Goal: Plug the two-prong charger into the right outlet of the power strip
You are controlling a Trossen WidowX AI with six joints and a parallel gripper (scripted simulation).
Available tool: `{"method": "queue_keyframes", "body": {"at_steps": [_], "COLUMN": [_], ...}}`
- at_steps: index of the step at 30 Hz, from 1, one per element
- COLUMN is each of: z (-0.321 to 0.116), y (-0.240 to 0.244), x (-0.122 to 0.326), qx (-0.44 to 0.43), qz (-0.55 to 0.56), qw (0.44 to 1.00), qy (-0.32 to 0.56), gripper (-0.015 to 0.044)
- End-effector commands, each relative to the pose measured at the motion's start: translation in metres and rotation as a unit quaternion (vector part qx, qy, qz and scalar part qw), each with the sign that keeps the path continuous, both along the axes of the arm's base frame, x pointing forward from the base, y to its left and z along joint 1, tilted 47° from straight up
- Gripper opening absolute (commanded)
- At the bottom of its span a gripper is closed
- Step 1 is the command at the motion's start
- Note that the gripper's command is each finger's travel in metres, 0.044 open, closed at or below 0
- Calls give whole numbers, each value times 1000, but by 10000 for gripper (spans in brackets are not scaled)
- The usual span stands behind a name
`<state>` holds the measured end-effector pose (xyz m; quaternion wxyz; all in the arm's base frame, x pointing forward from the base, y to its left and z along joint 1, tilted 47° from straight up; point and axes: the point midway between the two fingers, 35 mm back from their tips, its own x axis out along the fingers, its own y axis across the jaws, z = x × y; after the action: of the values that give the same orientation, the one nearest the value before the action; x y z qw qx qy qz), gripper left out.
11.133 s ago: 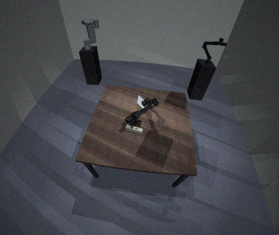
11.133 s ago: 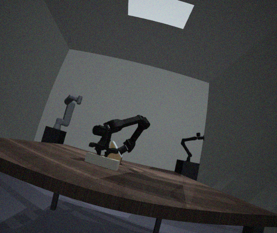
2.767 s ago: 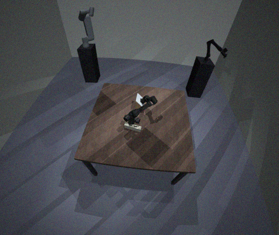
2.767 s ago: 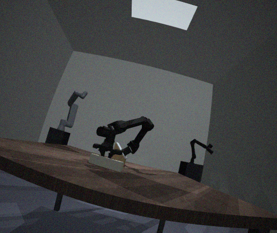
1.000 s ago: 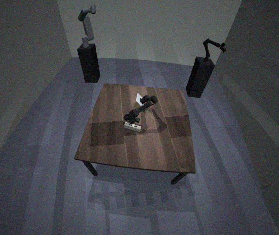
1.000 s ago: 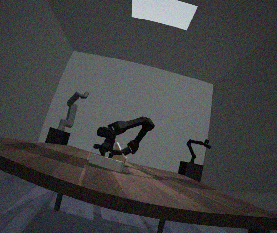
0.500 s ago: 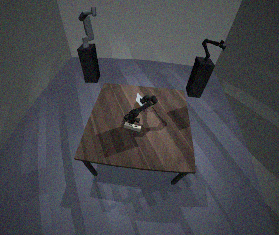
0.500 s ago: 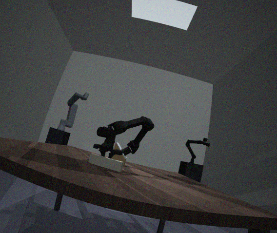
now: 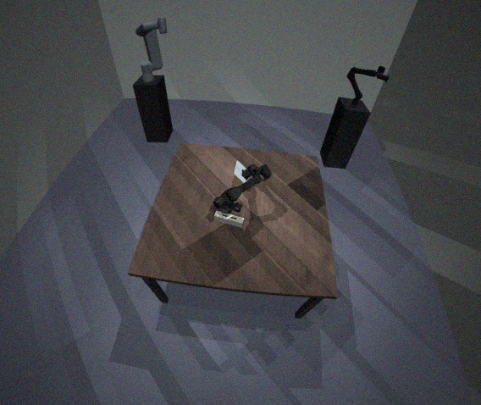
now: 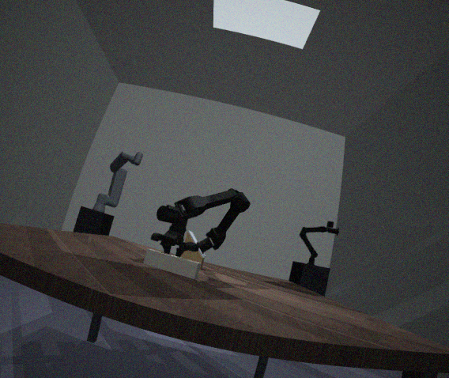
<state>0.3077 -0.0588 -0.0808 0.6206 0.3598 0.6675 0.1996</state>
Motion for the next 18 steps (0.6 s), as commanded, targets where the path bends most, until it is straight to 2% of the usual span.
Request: {"method": "queue_keyframes", "body": {"at_steps": [1, 18], "z": [0, 0], "y": [-1, -2], "x": [2, 3], "qx": [-2, -2], "qz": [1, 1], "qw": [1000, 1000], "qy": [-2, -2], "gripper": [0, 0]}}
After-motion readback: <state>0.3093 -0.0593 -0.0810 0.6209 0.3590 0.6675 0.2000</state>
